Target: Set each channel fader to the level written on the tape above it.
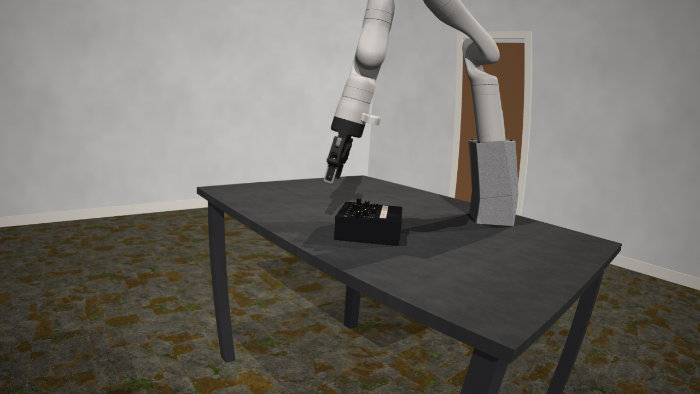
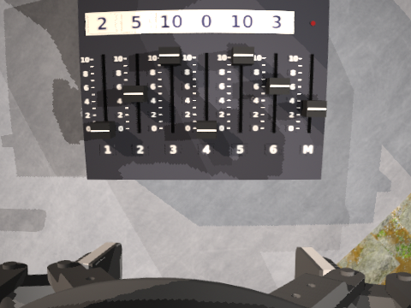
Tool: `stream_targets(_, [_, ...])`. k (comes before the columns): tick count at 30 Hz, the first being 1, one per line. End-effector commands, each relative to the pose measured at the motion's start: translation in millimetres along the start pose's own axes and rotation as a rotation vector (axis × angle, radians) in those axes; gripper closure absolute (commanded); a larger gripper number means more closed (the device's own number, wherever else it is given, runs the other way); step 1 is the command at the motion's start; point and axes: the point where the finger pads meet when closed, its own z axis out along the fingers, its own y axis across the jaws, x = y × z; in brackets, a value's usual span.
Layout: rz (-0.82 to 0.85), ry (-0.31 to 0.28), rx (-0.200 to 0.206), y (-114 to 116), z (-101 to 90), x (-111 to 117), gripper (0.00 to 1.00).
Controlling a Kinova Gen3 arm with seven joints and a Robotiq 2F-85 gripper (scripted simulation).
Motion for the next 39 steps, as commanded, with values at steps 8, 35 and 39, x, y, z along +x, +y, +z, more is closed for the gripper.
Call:
stream_targets(8, [0.0, -0.001, -0.001, 0, -0.6, -1, 0.0])
stream_targets(35, [-0.088, 0.02, -0.011, 5, -8.8, 7, 0.0])
stream_targets(39, [-0.343, 0.084, -0.034, 12, -34.3, 31, 0.0])
